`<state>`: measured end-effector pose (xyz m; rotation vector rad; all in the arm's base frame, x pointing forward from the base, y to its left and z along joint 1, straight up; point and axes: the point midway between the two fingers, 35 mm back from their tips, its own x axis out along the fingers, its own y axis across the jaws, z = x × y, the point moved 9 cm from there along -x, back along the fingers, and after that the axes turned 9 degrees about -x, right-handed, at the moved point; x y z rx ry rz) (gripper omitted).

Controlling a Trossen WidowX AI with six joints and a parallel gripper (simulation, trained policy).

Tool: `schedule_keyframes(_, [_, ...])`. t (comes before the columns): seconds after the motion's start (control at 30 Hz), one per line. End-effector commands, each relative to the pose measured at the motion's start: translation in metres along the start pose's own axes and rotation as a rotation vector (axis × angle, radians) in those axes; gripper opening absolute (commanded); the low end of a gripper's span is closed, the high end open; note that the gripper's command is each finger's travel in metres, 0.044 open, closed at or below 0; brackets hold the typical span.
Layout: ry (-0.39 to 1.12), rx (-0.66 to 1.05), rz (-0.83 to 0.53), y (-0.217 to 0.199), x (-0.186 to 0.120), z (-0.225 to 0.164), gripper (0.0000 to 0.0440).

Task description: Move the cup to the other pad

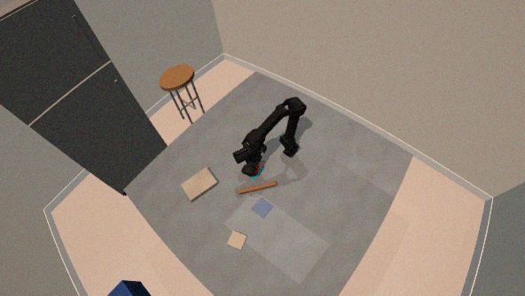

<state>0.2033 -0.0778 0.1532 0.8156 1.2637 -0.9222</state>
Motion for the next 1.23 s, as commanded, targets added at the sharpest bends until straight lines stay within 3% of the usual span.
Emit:
schedule_keyframes(0.0, [-0.004,0.016,-0.008,-0.006,0.005,-0.003,0.0036])
schedule_keyframes(0.2, [-0.048,0.045,0.050,-0.009,0.000,0.002,0.0165])
schedule_keyframes(0.53, [-0.092,0.047,0.127,-0.016,-0.009,-0.001,0.0191])
schedule_keyframes(1.2, [-0.182,0.068,0.234,-0.034,-0.037,-0.005,0.0304])
